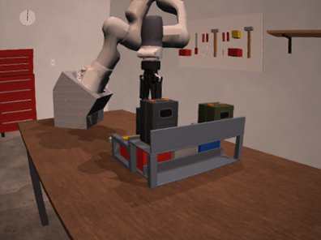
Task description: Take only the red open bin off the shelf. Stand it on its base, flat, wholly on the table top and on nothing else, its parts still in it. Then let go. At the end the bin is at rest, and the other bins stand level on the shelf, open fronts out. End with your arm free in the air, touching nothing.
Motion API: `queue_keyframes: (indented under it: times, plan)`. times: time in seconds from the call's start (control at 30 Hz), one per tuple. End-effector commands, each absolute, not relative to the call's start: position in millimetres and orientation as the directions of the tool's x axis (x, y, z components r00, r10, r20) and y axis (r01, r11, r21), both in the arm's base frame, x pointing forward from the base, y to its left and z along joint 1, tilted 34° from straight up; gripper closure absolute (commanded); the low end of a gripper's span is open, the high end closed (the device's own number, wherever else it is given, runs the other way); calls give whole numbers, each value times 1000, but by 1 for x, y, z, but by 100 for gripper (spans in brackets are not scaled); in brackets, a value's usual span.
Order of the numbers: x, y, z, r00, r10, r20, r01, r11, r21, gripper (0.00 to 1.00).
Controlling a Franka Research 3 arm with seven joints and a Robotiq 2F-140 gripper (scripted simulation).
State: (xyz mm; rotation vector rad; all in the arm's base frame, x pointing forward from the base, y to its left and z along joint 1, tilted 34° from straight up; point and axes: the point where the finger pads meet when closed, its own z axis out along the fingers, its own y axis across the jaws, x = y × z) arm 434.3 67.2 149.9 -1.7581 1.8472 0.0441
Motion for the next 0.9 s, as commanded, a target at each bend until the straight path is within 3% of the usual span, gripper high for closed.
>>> queue_keyframes:
  times: [0.0, 0.87]
  plan:
    - [437, 66, 152, 36, -904, -425, -921, 135, -365, 100]
    - [443, 64, 153, 30, -905, -425, -918, 144, -370, 100]
